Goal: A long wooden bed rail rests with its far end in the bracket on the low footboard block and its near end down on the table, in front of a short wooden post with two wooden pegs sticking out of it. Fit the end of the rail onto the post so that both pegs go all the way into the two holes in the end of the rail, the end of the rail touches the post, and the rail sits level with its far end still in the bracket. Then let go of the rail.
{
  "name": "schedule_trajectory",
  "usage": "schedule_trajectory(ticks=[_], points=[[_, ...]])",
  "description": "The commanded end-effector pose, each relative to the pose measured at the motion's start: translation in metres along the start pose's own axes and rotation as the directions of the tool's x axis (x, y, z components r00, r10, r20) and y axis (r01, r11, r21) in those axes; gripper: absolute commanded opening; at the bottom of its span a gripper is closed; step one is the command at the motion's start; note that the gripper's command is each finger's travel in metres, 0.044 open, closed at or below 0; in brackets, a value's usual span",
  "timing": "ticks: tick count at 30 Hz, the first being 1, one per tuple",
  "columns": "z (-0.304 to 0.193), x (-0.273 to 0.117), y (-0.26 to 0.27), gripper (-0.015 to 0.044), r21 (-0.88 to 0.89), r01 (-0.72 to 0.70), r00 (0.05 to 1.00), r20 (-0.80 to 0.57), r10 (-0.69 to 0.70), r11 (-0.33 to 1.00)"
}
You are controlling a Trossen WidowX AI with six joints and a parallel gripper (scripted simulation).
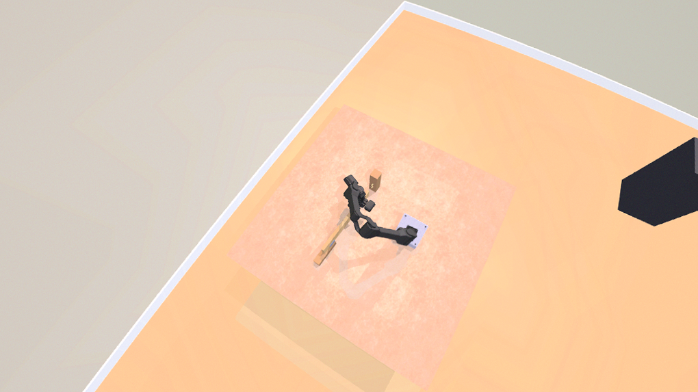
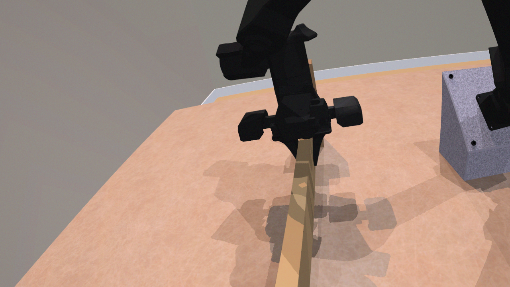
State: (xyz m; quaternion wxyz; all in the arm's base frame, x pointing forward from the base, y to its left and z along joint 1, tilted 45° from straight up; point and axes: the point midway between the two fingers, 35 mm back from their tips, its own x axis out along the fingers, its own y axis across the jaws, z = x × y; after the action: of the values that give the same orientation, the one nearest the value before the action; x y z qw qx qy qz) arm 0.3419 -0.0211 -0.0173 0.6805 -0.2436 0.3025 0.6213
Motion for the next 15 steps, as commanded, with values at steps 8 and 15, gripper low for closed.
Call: schedule_trajectory(ticks=[8, 15], points=[[-0.0004, -0.0135, -0.0033, 0.0, -0.002, 0.024, 1.0, 0.004, -0.024, 1.0], [-0.0004, -0.017, -0.0034, 0.0, -0.002, 0.024, 1.0, 0.004, -0.024, 1.0]])
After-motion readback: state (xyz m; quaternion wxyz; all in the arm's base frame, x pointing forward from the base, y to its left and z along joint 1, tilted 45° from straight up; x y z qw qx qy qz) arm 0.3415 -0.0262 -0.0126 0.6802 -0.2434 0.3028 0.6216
